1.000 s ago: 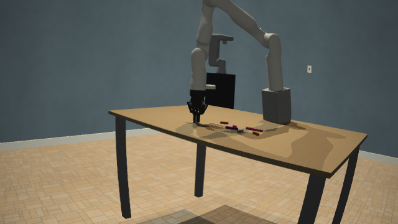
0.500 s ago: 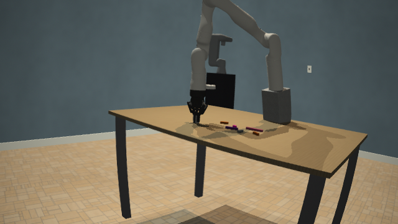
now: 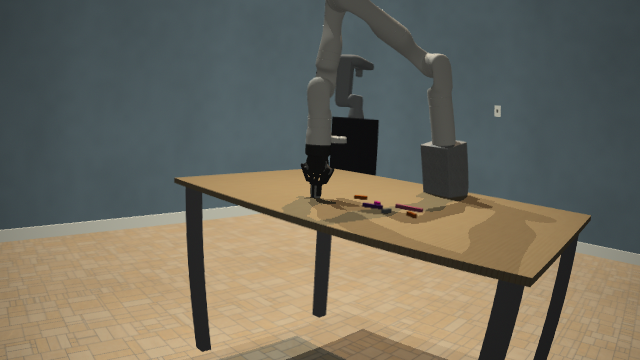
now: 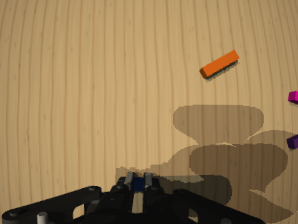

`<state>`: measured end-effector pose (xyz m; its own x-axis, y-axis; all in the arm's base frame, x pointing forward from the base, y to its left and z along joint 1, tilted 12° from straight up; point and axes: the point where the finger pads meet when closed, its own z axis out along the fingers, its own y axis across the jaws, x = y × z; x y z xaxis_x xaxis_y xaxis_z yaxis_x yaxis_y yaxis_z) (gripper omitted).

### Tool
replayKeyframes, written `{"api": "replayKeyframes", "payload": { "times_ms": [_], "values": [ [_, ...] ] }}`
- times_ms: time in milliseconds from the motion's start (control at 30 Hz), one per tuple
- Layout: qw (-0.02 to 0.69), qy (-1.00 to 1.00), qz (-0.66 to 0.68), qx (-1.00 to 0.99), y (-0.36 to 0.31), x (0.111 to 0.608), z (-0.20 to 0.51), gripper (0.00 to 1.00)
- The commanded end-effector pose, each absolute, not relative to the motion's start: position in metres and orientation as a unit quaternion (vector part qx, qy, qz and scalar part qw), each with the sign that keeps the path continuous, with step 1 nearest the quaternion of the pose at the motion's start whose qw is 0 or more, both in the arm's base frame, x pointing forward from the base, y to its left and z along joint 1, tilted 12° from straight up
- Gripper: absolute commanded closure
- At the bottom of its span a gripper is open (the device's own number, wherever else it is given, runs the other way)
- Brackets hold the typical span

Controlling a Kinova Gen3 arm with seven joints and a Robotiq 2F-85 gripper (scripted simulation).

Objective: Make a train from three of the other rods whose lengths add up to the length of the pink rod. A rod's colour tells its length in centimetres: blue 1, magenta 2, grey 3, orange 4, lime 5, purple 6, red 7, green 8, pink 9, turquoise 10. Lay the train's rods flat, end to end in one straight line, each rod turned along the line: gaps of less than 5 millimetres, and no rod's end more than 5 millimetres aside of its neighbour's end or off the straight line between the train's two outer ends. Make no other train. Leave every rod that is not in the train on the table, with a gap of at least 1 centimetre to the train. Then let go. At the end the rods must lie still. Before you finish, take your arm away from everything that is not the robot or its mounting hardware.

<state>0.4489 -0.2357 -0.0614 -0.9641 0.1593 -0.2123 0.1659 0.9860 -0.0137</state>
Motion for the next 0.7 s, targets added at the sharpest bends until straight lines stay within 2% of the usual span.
{"api": "replayKeyframes", "payload": {
  "times_ms": [0, 133, 167, 233, 267, 333, 367, 433, 467, 667],
  "values": [
    [0.107, 0.991, -0.016, 0.082, -0.236, 0.4493, -0.0605, 0.95],
    [0.107, 0.991, -0.016, 0.082, -0.236, 0.4493, -0.0605, 0.92],
    [0.107, 0.991, -0.016, 0.082, -0.236, 0.4493, -0.0605, 0.88],
    [0.107, 0.991, -0.016, 0.082, -0.236, 0.4493, -0.0605, 0.88],
    [0.107, 0.991, -0.016, 0.082, -0.236, 0.4493, -0.0605, 0.84],
    [0.107, 0.991, -0.016, 0.082, -0.236, 0.4493, -0.0605, 0.84],
    [0.107, 0.991, -0.016, 0.082, -0.236, 0.4493, -0.0605, 0.8],
    [0.107, 0.991, -0.016, 0.082, -0.236, 0.4493, -0.0605, 0.8],
    [0.107, 0.991, -0.016, 0.082, -0.236, 0.4493, -0.0605, 0.76],
    [0.107, 0.991, -0.016, 0.082, -0.236, 0.4493, -0.0605, 0.76]
  ]
}}
